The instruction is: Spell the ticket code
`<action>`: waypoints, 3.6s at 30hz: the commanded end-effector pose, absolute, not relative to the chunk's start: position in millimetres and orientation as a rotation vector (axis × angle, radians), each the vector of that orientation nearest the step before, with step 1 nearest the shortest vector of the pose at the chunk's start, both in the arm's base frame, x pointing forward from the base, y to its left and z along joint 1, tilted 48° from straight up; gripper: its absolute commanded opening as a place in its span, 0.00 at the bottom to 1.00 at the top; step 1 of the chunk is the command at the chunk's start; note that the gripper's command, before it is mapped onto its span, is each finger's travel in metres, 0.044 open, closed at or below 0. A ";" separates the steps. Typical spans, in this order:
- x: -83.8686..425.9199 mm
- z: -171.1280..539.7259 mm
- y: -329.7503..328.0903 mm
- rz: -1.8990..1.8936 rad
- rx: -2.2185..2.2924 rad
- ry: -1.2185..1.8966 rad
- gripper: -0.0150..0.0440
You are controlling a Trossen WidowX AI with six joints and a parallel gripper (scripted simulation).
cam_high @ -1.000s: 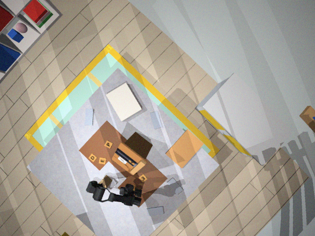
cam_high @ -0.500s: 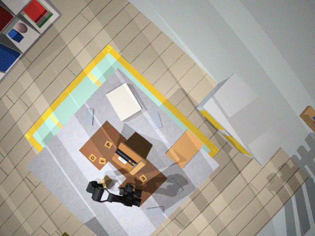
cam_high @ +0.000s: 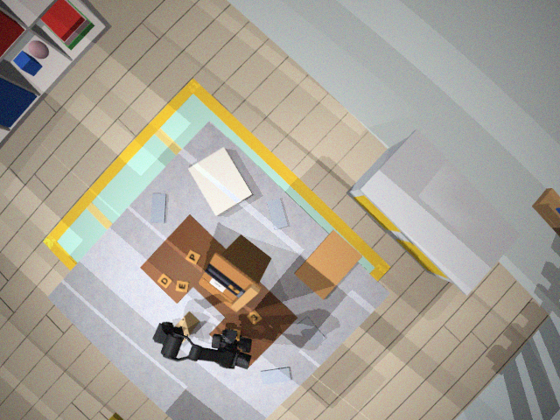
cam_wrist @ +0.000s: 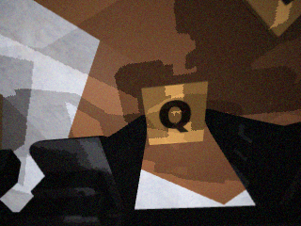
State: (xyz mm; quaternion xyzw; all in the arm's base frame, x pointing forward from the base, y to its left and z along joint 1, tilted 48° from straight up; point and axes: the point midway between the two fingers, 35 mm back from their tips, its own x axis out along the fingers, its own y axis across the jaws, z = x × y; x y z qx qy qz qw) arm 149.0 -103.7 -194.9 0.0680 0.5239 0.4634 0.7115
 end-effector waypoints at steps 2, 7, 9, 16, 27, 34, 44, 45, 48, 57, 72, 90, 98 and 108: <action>148.8 -192.3 -106.7 1.031 0.145 1.165 0.25; 149.0 -190.2 -108.8 1.031 0.145 1.165 0.25; 149.1 -189.4 -109.7 1.031 0.145 1.165 0.25; 151.7 -187.5 -110.9 1.016 0.150 1.170 0.25; 182.6 -158.7 -130.1 0.855 0.143 1.254 0.25; 204.0 -135.6 -139.1 0.738 0.144 1.288 0.25; 232.7 -99.1 -146.0 0.566 0.166 1.301 0.25; 234.6 -95.9 -146.3 0.548 0.177 1.299 0.25; 240.6 -86.9 -146.6 0.506 0.200 1.291 0.25; 265.3 -51.1 -142.3 0.389 0.238 1.244 0.25; 302.0 16.2 -120.7 0.253 0.276 1.114 0.25; 325.8 101.4 -73.1 0.173 0.419 0.921 0.25; 326.9 138.0 -40.4 0.202 0.497 0.836 0.25; 317.3 181.8 2.9 0.274 0.605 0.745 0.25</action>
